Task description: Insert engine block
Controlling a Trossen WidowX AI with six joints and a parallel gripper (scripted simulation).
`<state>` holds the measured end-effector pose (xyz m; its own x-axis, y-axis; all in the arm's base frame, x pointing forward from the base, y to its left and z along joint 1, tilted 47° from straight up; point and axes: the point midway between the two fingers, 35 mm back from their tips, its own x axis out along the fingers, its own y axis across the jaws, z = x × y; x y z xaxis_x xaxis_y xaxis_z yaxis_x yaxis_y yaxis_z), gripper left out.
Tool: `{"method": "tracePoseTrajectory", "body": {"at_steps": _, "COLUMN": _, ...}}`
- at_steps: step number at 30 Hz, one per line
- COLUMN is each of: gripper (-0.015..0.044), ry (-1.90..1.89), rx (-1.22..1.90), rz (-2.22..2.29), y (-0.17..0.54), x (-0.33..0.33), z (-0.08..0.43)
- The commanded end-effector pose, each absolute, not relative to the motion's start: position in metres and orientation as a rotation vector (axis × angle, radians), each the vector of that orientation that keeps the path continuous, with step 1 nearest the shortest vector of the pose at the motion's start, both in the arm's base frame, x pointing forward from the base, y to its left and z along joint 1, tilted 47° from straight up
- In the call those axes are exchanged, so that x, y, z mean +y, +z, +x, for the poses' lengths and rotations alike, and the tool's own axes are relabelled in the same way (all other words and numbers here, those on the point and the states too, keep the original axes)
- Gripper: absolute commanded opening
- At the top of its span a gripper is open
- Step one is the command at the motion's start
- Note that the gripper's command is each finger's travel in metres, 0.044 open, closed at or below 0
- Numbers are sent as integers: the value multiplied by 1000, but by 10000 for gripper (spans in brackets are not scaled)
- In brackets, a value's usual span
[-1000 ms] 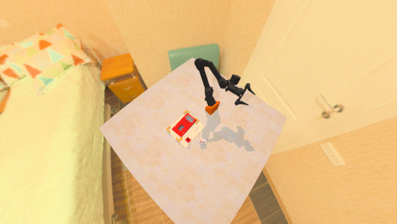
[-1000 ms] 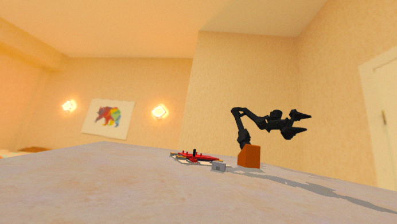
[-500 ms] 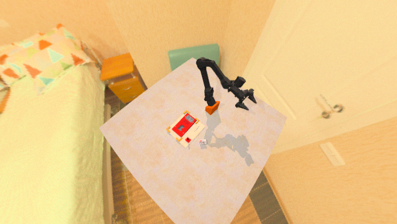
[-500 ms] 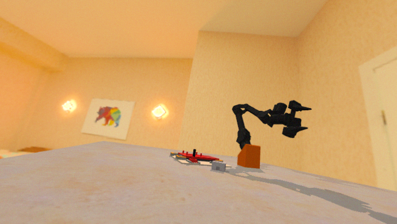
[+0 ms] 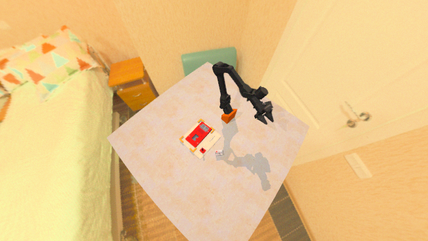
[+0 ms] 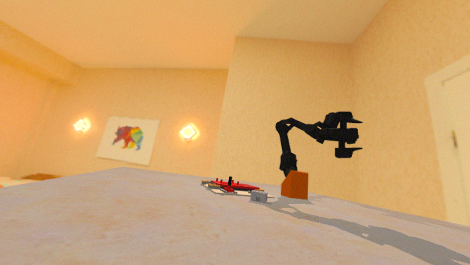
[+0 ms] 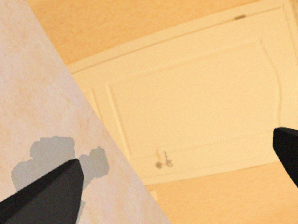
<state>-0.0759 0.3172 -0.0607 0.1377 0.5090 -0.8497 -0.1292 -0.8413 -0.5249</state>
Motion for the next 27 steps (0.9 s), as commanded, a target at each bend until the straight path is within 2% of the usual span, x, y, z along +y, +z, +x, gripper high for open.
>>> {"method": "tracePoseTrajectory", "body": {"at_steps": 1, "gripper": 440, "ry": 1695, "rx": -204, "rz": -1910, "y": -65, "x": 324, "z": -57}}
{"method": "tracePoseTrajectory", "body": {"at_steps": 27, "gripper": 440, "ry": 1193, "rx": 622, "rz": -1573, "y": -87, "x": 328, "z": 47}}
